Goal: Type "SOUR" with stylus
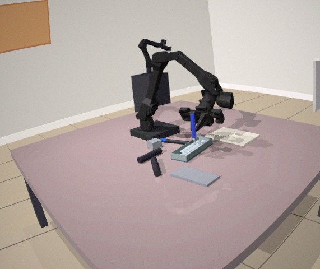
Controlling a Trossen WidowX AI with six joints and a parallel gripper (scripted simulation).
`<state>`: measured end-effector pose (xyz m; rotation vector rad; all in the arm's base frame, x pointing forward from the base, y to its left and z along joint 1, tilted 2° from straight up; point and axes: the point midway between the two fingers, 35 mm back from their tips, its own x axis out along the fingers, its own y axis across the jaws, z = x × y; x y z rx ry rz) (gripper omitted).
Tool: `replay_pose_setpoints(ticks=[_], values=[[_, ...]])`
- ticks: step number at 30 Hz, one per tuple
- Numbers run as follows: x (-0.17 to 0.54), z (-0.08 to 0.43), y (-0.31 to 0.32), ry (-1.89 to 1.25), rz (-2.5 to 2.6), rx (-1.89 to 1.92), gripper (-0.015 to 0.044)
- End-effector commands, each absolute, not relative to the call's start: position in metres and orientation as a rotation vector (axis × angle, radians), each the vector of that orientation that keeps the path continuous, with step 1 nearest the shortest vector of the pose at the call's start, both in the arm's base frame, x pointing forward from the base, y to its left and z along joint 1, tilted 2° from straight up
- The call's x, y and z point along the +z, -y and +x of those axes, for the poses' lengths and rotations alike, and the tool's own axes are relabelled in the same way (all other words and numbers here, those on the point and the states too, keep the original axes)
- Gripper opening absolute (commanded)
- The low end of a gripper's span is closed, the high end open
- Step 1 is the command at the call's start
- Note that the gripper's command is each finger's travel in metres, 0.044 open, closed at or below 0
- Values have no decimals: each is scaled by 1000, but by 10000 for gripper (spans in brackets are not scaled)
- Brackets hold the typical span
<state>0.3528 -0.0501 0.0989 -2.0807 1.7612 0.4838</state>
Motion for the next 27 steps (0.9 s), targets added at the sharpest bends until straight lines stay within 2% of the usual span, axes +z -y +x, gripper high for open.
replay_pose_setpoints(ticks=[1, 27], values=[[105, 352, 78, -1782, -2091, 468, 0], [87, 351, 88, -1790, -2091, 463, 0]])
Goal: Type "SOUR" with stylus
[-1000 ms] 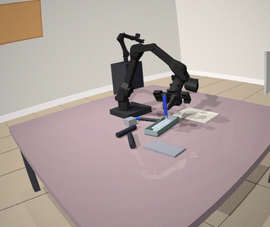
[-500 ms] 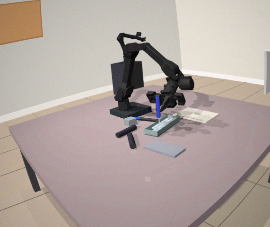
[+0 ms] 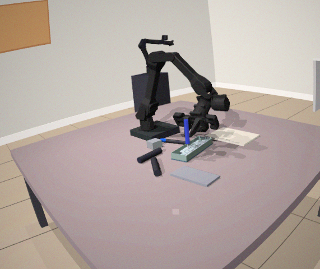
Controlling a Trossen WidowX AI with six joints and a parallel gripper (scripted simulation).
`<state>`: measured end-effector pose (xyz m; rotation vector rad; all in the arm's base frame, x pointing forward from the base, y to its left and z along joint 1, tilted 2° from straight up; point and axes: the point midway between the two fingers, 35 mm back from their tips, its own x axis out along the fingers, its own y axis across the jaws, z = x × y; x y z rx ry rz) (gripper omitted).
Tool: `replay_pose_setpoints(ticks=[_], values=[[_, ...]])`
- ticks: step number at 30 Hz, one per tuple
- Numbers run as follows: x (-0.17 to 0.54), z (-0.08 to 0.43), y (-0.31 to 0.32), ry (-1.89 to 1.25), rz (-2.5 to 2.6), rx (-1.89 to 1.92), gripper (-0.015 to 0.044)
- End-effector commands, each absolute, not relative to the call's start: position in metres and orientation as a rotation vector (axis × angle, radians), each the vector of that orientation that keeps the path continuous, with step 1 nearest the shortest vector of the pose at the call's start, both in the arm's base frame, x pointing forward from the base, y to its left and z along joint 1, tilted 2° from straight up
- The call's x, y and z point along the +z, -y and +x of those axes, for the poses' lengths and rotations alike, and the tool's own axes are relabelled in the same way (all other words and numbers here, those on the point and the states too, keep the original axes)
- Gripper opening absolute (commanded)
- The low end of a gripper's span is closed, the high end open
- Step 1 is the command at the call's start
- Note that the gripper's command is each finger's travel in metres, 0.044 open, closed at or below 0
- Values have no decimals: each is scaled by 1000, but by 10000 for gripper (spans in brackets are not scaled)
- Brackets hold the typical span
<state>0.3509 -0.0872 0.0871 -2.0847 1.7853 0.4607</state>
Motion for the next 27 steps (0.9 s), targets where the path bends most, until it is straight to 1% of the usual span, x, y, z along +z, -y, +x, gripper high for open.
replay_pose_setpoints(ticks=[1, 7, 10, 27], values=[[87, 351, 88, -1790, -2091, 463, 0], [87, 351, 88, -1790, -2091, 463, 0], [86, 352, 89, -1790, -2092, 463, 79], [79, 352, 90, -1790, -2092, 463, 81]])
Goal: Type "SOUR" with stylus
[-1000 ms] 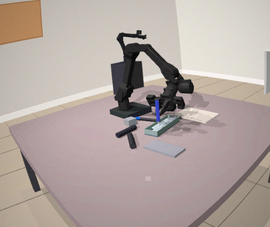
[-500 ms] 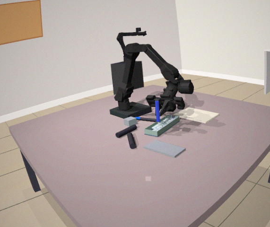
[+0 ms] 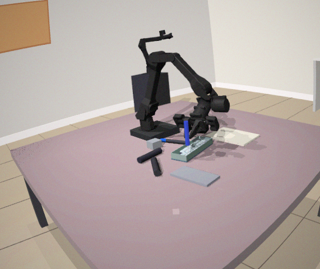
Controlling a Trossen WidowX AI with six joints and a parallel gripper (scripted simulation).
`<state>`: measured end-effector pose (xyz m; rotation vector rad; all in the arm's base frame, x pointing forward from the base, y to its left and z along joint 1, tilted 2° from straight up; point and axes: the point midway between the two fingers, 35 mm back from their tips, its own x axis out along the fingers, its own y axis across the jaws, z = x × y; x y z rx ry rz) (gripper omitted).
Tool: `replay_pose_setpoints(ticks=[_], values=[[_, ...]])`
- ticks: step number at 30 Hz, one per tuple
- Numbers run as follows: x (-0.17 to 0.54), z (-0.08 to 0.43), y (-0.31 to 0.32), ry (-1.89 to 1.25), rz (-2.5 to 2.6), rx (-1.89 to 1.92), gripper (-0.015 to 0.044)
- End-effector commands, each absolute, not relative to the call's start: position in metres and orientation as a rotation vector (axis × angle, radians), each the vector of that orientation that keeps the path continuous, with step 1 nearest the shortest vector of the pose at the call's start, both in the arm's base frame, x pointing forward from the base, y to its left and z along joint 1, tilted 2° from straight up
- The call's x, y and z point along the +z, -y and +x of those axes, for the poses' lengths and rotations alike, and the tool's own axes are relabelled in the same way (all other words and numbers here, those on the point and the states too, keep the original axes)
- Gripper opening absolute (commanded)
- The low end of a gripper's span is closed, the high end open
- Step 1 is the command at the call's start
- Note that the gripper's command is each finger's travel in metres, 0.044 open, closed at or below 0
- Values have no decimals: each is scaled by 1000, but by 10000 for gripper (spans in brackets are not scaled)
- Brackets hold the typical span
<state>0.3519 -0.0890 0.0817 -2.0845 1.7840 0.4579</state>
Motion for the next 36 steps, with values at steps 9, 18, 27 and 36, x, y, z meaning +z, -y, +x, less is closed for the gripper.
replay_pose_setpoints(ticks=[9, 18, 27, 36], values=[[75, 352, 90, -1790, -2092, 463, 81], [71, 352, 90, -1790, -2092, 463, 81], [67, 352, 90, -1790, -2092, 463, 81], [67, 352, 90, -1790, -2092, 463, 81]])
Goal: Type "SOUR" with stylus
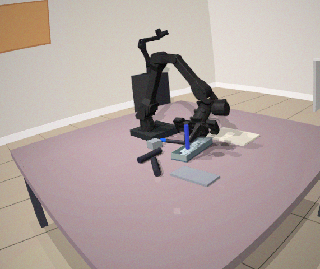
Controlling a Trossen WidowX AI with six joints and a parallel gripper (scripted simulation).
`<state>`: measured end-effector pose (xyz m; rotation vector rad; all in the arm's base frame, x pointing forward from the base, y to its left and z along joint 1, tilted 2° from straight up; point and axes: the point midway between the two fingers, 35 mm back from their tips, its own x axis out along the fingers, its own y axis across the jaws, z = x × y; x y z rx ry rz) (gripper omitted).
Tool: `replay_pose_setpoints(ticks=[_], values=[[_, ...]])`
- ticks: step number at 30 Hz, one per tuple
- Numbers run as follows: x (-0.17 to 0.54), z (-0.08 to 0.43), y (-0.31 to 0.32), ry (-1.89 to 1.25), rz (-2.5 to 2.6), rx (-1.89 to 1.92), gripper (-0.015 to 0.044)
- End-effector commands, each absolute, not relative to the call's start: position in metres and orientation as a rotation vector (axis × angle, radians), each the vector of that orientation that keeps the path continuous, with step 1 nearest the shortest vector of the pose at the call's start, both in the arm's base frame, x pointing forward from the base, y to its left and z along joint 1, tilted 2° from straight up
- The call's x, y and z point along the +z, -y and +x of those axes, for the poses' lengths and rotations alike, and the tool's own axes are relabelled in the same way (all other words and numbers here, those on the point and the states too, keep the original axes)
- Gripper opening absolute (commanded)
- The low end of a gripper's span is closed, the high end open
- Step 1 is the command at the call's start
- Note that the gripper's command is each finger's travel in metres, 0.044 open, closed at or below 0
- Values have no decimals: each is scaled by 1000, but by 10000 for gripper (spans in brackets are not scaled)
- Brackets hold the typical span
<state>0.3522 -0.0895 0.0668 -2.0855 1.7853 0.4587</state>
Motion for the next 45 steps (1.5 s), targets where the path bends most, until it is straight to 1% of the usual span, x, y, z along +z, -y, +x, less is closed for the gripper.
replay_pose_setpoints(ticks=[1, 6, 13, 19, 20, 32, 45], values=[[67, 352, 90, -1790, -2092, 463, 81], [71, 352, 90, -1790, -2092, 463, 81], [105, 351, 89, -1790, -2091, 463, 81], [102, 352, 88, -1783, -2091, 465, 85], [102, 352, 85, -1774, -2099, 469, 78], [107, 345, 20, -1570, -2286, 549, 0], [112, 326, -46, -1329, -2490, 604, 0]])
